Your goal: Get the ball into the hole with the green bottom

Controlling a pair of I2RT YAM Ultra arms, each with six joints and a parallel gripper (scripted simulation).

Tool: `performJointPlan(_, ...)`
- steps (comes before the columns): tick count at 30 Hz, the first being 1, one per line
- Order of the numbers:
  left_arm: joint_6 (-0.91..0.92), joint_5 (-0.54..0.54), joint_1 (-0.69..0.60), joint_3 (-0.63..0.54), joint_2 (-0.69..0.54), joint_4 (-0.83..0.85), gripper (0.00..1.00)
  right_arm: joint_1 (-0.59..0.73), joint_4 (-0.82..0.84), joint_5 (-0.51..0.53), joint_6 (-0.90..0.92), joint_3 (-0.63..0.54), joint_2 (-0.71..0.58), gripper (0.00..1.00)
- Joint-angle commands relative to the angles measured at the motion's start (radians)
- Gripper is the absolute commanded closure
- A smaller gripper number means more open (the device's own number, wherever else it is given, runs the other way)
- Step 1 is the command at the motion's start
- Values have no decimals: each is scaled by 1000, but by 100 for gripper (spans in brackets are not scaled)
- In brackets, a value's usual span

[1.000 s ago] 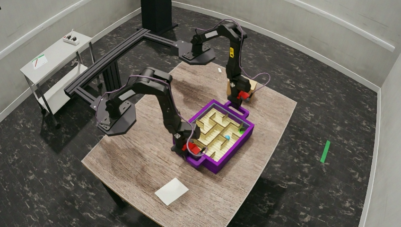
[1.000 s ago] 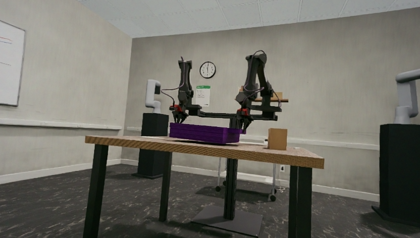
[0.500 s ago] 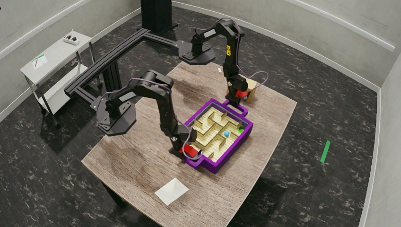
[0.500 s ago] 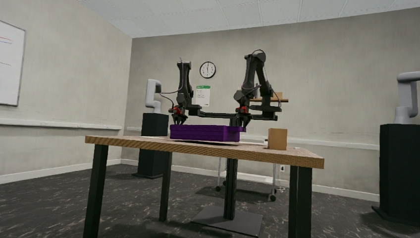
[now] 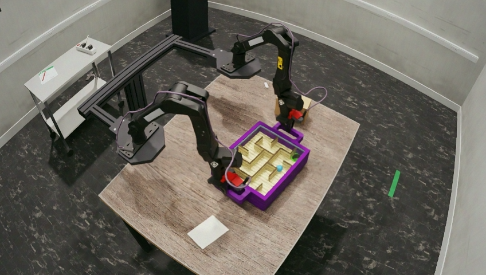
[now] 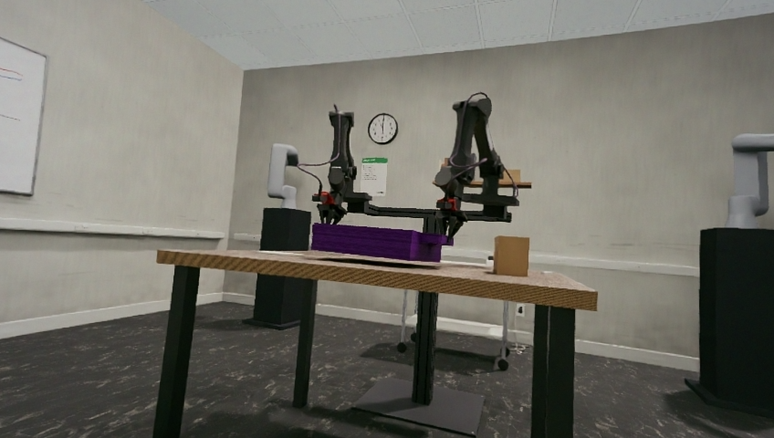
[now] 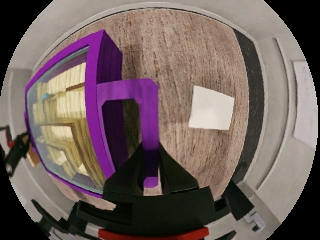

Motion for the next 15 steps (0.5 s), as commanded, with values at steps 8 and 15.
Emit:
performJointPlan(8,10,-57,-13,-12,-75,96,100,2,119,35,6,-1,-50,100)
performJointPlan(15,18,-24,6,-1,-36,93,100,12,55,52,3,13,-68,100)
